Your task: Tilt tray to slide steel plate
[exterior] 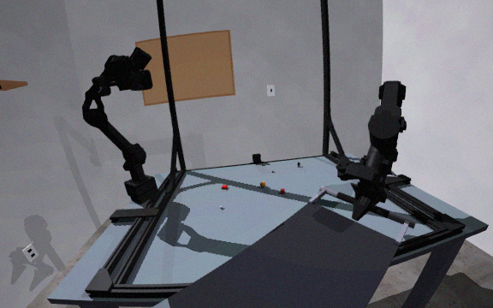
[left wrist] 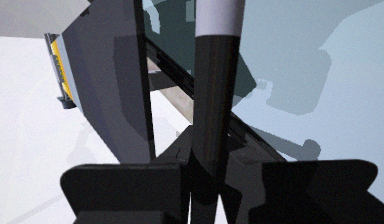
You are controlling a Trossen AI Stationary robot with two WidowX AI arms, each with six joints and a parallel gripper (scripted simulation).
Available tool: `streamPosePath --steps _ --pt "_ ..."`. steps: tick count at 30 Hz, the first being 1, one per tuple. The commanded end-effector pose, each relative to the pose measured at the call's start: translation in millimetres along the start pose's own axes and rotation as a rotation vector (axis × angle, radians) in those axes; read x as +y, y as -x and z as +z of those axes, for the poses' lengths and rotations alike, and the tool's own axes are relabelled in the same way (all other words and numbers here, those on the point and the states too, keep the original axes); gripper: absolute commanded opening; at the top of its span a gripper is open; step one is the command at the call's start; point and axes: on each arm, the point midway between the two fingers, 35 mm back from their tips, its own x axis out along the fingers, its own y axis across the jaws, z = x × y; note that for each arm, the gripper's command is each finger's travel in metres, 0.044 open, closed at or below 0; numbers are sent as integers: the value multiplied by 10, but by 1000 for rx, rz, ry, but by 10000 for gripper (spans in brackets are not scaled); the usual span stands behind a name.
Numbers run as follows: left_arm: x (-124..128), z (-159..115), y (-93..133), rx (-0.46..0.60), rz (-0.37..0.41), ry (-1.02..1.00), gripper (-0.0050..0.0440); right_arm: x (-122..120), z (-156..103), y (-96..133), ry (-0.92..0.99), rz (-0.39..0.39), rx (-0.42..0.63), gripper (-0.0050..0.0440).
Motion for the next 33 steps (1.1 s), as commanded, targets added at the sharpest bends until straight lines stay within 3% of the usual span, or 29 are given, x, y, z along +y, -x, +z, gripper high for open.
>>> streamPosePath --steps 1,33 --pt "-122 -6 -81 2 -28 -1 0 0 4 2 -1 0 -2 440" --pt "-526 -7 -520 2 -71 -1 0 0 4 2 -1 0 -2 440"
